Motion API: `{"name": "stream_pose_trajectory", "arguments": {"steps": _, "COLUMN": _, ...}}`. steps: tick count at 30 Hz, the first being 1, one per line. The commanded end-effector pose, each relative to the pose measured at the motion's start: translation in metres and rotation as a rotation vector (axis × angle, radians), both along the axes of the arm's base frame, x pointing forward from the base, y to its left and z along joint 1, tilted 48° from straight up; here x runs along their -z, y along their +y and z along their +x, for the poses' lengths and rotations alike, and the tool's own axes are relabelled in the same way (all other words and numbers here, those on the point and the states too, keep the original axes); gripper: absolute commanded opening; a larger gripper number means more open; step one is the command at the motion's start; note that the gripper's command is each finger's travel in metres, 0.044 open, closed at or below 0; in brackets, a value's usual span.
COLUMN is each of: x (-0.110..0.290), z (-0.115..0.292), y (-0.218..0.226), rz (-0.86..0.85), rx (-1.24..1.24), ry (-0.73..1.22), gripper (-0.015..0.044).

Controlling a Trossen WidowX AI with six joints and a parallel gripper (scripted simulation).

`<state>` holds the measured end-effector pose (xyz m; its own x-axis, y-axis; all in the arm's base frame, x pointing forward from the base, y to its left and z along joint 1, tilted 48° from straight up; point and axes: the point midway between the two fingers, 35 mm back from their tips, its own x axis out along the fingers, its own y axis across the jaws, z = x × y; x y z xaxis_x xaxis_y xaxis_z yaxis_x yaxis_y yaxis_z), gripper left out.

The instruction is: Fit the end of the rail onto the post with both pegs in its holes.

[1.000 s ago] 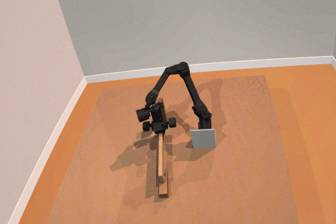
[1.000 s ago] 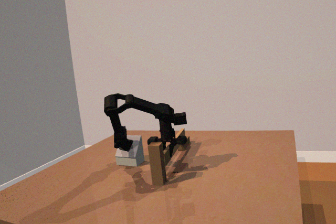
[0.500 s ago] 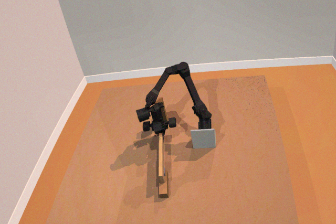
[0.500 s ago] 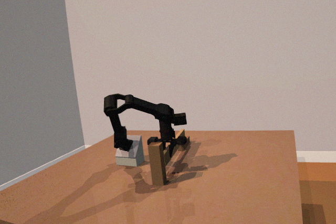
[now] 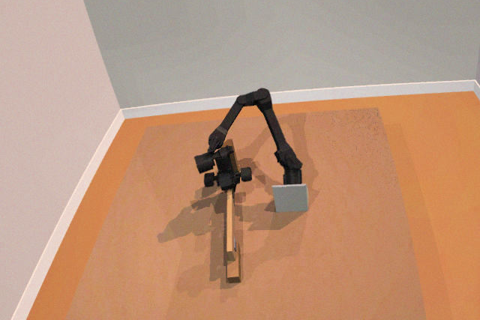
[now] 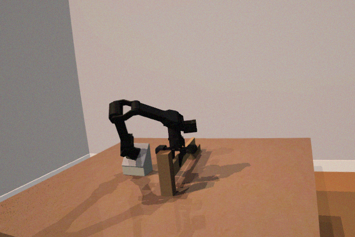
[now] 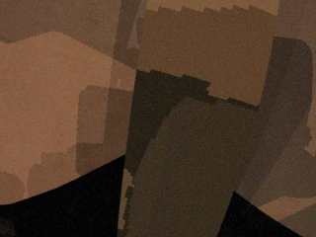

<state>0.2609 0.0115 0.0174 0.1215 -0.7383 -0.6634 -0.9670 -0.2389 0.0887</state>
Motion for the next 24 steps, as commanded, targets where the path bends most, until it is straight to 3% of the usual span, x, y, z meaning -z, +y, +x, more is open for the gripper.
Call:
{"name": "stream_pose_trajectory", "arguments": {"steps": 1, "x": -0.0005, "z": 0.0001, "y": 0.0010, "rz": 0.010, "rx": -0.004, "ry": 0.004, "gripper": 0.0000}}
{"name": "stream_pose_trajectory", "arguments": {"steps": 24, "x": -0.0045, "z": 0.0020, "y": -0.0050, "rz": 0.009, "rx": -0.004, "ry": 0.003, "gripper": 0.0000}}
